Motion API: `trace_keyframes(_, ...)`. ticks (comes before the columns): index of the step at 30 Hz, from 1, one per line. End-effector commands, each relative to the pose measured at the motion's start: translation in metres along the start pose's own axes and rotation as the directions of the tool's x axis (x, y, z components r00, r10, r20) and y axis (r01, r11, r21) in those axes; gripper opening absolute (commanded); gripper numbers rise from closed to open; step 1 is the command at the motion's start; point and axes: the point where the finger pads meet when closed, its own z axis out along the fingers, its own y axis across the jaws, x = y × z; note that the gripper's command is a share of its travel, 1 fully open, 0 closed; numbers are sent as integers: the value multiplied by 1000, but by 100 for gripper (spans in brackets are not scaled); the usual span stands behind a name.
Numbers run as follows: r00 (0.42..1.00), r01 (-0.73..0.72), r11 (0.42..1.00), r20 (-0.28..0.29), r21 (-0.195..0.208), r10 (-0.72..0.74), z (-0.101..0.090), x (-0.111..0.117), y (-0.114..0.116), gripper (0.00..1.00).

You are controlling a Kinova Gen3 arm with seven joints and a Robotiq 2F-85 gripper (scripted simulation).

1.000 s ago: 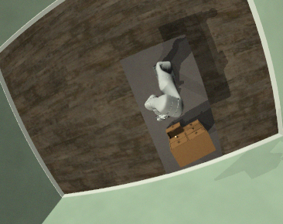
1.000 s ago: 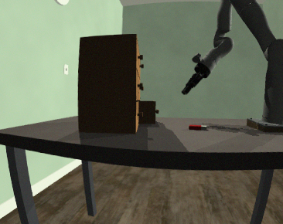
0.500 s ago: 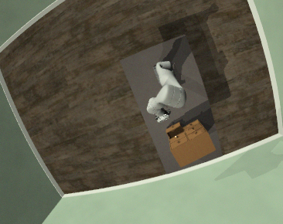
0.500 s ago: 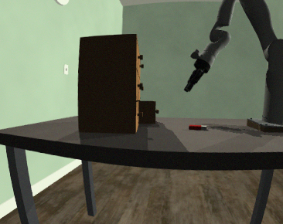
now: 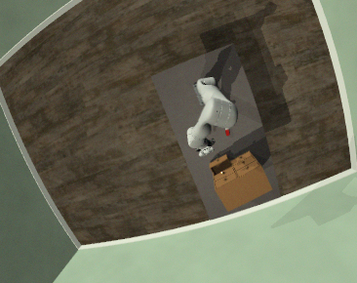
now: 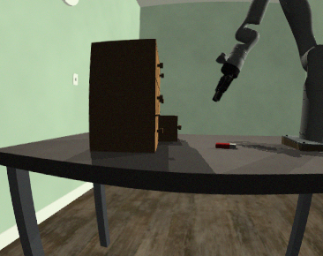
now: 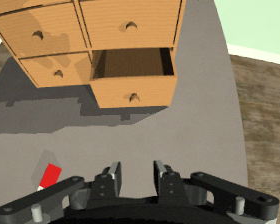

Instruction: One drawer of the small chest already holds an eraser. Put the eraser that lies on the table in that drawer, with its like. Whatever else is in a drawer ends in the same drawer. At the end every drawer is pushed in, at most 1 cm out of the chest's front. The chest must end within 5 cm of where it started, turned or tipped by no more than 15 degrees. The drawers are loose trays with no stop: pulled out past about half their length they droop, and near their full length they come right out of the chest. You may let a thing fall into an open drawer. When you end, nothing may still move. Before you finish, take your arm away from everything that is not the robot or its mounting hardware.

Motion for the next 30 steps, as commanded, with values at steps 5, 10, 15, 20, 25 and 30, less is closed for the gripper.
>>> trace_keyframes(5,1000,17,1000,25,1,-17,-7,8,-2,33)
trace_keyframes(10,997,16,1000,71,1,-16,-14,7,-2,33)
trace_keyframes(15,992,15,1000,123,0,-15,-21,5,-2,33)
trace_keyframes(20,986,14,1000,169,0,-14,-28,4,-2,33)
trace_keyframes(25,976,13,1000,217,-1,-13,-35,3,-2,33)
trace_keyframes(30,959,12,1000,282,-2,-11,-45,1,-2,33)
